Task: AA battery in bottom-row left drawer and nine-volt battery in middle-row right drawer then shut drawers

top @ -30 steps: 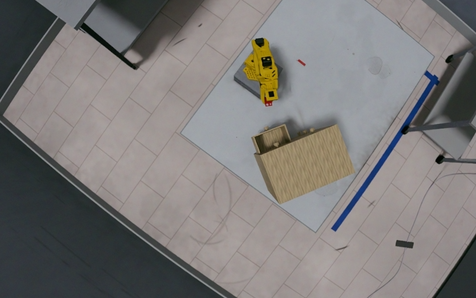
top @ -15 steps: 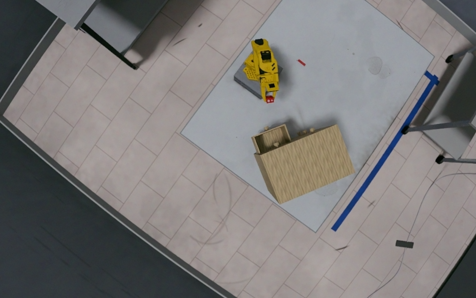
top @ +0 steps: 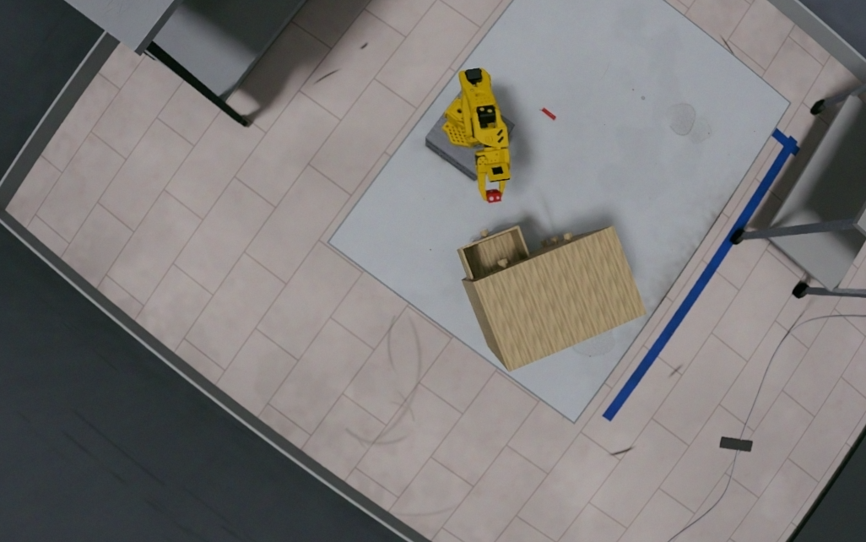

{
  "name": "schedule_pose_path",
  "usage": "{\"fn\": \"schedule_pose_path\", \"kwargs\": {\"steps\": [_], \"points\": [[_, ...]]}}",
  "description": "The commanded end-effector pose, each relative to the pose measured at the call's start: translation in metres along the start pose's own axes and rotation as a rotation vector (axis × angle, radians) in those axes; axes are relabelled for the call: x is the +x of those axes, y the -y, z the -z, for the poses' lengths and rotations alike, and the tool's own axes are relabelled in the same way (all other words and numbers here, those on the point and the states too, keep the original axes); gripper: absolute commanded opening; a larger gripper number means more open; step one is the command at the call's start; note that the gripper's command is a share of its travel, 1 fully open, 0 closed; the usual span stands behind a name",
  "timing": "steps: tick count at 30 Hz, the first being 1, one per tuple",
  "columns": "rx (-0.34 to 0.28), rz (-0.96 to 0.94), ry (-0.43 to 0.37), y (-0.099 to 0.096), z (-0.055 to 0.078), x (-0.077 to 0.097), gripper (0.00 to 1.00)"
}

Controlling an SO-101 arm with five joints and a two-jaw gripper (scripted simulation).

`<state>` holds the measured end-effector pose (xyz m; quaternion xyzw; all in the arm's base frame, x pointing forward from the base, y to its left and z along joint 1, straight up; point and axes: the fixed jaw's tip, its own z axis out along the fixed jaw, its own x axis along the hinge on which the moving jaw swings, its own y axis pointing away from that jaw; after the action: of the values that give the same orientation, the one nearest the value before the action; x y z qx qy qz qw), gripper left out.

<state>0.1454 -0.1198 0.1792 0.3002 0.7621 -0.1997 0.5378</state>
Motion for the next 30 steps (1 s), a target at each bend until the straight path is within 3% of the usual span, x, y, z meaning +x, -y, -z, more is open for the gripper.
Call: {"fn": "schedule_pose_path", "kwargs": {"steps": [1,13,30], "points": [[0.006,0.009,-0.002,0.001,-0.004,0.0,0.0],[0.011,0.009,-0.002,0.002,-0.039,-0.013,0.0],[0.011,0.009,-0.003,0.002,-0.039,-0.013,0.0]]}}
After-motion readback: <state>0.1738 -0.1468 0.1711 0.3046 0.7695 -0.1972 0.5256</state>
